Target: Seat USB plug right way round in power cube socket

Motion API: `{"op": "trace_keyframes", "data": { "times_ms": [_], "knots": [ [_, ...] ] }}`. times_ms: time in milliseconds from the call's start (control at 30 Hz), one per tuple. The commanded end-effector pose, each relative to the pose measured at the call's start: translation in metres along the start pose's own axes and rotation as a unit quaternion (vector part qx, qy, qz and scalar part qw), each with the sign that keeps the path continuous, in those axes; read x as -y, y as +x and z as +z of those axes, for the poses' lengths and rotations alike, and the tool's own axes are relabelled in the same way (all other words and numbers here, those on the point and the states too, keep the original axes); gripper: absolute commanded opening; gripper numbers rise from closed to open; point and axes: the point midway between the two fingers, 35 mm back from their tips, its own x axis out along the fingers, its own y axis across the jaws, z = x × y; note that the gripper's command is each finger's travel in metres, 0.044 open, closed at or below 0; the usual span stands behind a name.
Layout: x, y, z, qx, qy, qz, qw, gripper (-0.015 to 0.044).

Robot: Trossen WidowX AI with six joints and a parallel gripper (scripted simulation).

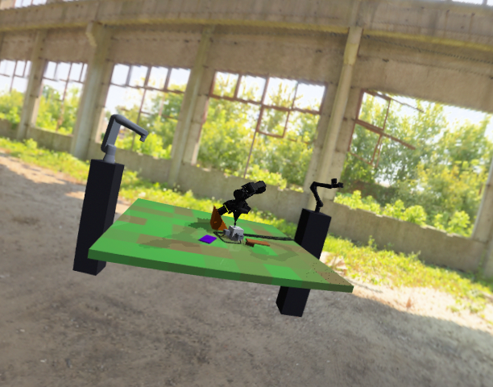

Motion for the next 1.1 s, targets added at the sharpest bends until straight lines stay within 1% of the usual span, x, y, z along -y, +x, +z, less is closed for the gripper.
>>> {"op": "trace_keyframes", "data": {
  "times_ms": [0,733,867,1067],
  "knots": [
    [0.001,-0.004,-0.001,-0.003,-0.003,-0.001,1.0,0.0],
    [0.001,-0.015,-0.001,-0.002,0.0,-0.001,1.0,0.0],
    [0.0,-0.014,0.0,-0.001,0.029,0.0,1.0,0.0],
    [0.0,-0.014,0.0,0.0,0.111,0.0,0.994,0.0]
  ]
}}
